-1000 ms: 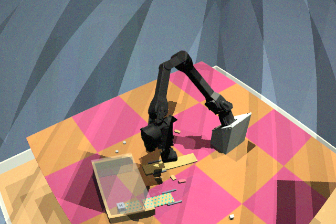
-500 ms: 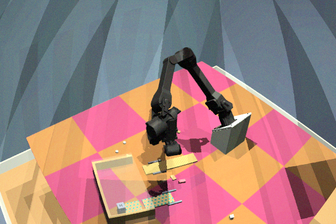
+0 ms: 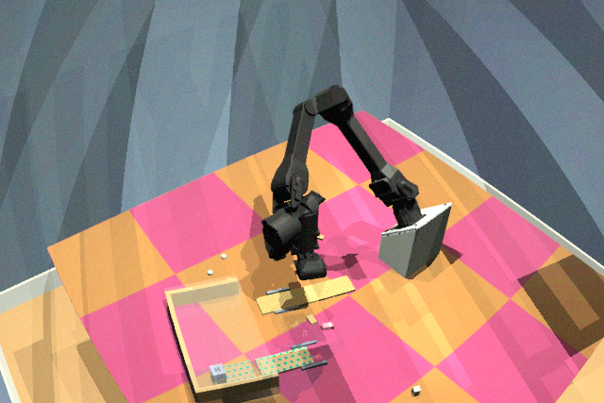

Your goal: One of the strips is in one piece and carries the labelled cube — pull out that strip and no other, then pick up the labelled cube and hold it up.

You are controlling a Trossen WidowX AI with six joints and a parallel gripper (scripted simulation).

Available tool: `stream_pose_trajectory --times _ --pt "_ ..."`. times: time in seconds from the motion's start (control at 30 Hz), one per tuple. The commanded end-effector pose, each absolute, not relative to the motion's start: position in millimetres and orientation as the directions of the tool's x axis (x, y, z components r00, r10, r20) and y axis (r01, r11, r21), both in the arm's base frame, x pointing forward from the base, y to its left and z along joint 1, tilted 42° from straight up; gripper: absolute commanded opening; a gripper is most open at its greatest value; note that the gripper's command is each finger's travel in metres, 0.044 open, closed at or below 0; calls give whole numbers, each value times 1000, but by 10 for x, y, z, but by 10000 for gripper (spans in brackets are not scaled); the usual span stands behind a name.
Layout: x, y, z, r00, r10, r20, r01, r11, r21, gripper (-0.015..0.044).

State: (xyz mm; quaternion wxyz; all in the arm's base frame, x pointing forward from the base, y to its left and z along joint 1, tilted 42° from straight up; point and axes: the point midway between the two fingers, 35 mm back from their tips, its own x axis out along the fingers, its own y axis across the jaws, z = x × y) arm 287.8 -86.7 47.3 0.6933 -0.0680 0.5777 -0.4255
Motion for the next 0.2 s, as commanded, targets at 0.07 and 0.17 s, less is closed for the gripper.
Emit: stream_pose_trajectory --times 0.07,0.17 --pt "2879 -862 475 -29 -667 -745 516 628 -583 0" --pt "2879 -862 475 -29 -667 -745 516 628 -583 0"
